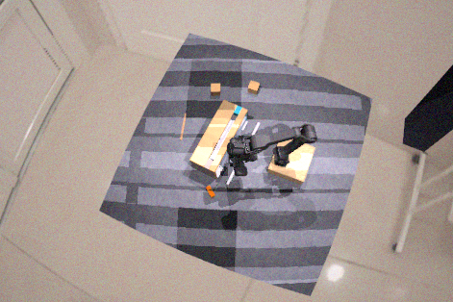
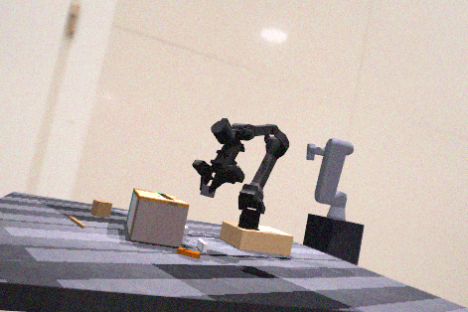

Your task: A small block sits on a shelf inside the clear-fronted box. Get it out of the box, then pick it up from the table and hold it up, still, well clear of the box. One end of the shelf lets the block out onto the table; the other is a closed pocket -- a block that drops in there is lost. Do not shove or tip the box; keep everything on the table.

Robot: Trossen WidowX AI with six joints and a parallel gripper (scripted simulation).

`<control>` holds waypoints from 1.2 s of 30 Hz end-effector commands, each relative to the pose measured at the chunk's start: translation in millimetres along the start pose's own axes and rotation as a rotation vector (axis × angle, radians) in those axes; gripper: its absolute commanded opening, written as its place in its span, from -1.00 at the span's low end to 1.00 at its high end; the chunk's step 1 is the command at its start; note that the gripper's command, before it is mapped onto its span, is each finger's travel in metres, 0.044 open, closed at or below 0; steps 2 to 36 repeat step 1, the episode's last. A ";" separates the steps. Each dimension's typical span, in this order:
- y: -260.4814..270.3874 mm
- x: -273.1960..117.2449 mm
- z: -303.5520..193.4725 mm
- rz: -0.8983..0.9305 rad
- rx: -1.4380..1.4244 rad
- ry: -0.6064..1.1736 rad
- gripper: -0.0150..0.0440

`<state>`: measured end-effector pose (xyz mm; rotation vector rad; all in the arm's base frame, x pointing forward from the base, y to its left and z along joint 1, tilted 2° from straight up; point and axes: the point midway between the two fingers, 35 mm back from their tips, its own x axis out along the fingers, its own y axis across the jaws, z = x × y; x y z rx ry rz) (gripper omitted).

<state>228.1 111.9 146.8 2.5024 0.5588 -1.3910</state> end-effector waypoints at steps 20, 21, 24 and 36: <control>-0.5 -0.7 0.1 -0.004 -0.005 0.002 -0.49; -0.5 -0.7 0.1 -0.004 -0.005 0.002 -0.49; -0.5 -0.7 0.1 -0.004 -0.005 0.002 -0.49; -0.5 -0.7 0.1 -0.004 -0.005 0.002 -0.49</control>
